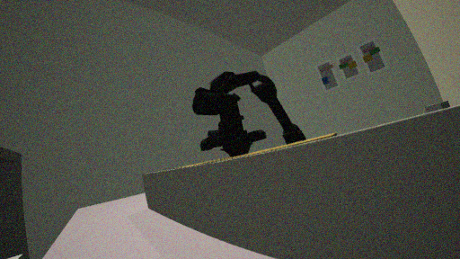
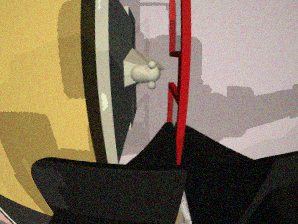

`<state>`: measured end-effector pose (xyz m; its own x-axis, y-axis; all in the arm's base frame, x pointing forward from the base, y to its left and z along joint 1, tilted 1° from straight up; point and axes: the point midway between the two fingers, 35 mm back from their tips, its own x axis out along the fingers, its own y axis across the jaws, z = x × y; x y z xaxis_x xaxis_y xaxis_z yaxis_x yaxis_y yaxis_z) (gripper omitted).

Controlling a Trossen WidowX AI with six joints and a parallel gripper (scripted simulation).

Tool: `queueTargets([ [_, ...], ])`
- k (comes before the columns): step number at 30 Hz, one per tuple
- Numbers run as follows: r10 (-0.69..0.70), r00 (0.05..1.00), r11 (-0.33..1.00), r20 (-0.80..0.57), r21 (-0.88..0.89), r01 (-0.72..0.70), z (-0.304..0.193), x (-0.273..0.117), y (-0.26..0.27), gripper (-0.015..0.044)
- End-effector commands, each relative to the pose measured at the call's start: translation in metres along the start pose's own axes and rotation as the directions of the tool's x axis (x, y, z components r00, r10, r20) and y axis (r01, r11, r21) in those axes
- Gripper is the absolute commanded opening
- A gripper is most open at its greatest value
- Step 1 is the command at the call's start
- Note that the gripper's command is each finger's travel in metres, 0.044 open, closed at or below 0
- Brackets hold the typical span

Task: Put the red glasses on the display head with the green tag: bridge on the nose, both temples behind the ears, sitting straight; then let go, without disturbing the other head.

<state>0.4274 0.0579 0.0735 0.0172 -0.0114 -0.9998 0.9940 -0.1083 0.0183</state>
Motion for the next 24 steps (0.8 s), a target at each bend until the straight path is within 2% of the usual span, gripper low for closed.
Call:
queueTargets([
  [1, 0.009, 1.000, 1.000, -0.001, -0.004, -0.009, -0.0002, -0.0020, 0.0018, 0.0000],
  [24, 0.009, 1.000, 1.000, -0.001, -0.004, -0.009, -0.0003, 0.0003, 0.0013, 0.0000],
])
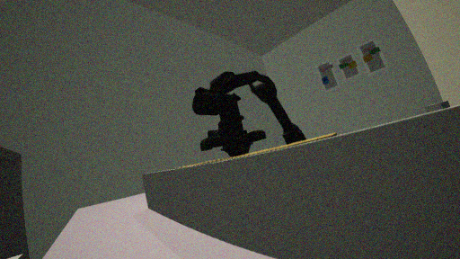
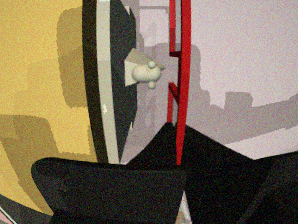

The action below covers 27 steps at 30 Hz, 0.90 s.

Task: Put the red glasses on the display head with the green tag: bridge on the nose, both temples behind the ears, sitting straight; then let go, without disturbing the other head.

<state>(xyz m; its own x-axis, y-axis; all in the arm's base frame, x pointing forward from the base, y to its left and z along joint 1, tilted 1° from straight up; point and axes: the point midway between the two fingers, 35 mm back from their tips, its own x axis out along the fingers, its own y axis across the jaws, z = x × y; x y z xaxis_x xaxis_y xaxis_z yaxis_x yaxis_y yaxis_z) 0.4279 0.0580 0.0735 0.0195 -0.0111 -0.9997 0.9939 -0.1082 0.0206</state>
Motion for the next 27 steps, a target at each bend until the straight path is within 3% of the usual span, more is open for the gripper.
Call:
queueTargets([
  [1, 0.006, 1.000, 1.000, -0.001, -0.004, -0.006, 0.000, 0.001, 0.001, 0.0000],
  [12, 0.006, 1.000, 1.000, -0.001, -0.004, -0.006, 0.000, 0.004, 0.001, 0.0000],
  [16, 0.006, 1.000, 1.000, -0.001, 0.000, -0.006, 0.000, 0.003, 0.001, 0.0105],
  [27, 0.003, 1.000, 1.000, -0.004, -0.002, -0.003, -0.001, -0.007, 0.001, 0.0107],
])
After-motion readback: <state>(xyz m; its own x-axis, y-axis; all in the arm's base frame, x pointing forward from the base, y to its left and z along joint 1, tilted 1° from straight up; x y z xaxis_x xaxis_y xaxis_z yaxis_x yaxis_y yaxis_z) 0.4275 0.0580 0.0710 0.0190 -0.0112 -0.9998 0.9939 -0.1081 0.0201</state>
